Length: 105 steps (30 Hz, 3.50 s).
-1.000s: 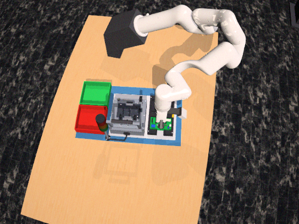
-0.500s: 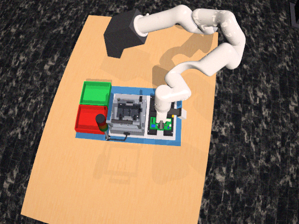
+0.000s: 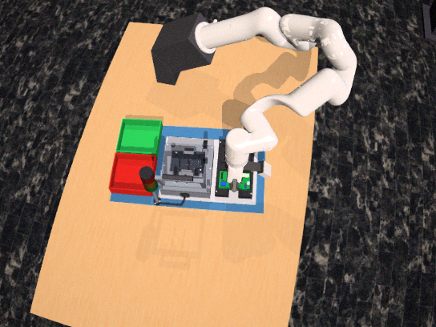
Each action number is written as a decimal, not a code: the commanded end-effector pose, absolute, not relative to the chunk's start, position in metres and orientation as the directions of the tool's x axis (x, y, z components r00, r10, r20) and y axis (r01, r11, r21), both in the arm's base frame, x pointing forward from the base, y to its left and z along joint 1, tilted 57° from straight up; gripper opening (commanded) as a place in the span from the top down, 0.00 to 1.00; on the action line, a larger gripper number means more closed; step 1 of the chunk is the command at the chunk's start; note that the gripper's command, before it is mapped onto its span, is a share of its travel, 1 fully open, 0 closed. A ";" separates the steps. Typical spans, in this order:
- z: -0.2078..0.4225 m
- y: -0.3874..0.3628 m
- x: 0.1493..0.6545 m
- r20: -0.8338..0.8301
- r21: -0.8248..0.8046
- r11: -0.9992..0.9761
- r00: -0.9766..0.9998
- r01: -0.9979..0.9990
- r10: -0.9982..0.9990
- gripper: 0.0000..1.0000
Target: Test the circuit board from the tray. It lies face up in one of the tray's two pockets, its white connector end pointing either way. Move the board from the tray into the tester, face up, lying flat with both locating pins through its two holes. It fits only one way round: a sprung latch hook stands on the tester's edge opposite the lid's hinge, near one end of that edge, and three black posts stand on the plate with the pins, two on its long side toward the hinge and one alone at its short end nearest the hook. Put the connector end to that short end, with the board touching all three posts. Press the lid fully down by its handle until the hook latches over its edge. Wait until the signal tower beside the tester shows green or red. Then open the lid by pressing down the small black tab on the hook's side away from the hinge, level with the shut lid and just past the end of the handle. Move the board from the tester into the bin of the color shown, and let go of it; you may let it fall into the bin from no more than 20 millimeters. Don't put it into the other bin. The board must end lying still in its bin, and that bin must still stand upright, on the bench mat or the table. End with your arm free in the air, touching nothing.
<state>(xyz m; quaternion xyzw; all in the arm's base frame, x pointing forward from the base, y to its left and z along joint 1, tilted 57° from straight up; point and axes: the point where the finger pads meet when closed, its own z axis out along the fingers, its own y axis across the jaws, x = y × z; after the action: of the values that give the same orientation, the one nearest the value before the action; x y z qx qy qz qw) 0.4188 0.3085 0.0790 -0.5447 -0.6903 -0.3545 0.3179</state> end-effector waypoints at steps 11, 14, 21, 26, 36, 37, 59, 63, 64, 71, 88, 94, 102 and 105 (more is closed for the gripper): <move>0.071 0.321 0.420 0.825 0.146 0.153 -0.206 0.977 0.527 0.00; 0.071 0.321 0.420 0.825 0.146 0.153 -0.206 0.977 0.527 0.00; 0.071 0.322 0.420 0.825 0.146 0.153 -0.206 0.977 0.527 0.00; 0.069 0.324 0.420 0.825 0.146 0.153 -0.206 0.977 0.527 0.00; 0.065 0.331 0.420 0.825 0.146 0.153 -0.206 0.977 0.527 0.00; 0.065 0.331 0.420 0.825 0.146 0.153 -0.206 0.977 0.527 0.00; 0.063 0.334 0.420 0.825 0.146 0.153 -0.206 0.977 0.527 0.05; 0.063 0.334 0.420 0.825 0.146 0.153 -0.206 0.977 0.527 0.05; 0.063 0.334 0.420 0.825 0.146 0.153 -0.206 0.977 0.527 0.05; 0.063 0.334 0.420 0.825 0.146 0.153 -0.206 0.977 0.527 0.11; 0.063 0.334 0.420 0.825 0.146 0.153 -0.206 0.977 0.527 0.15; 0.063 0.334 0.420 0.825 0.146 0.153 -0.206 0.977 0.527 0.19; 0.063 0.334 0.420 0.825 0.146 0.153 -0.206 0.977 0.527 0.19; 0.063 0.334 0.420 0.825 0.146 0.153 -0.206 0.977 0.527 0.19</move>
<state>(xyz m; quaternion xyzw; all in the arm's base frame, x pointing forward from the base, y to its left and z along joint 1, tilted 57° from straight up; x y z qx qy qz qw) 0.4188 0.3345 0.0622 -0.5447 -0.6902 -0.3553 0.3173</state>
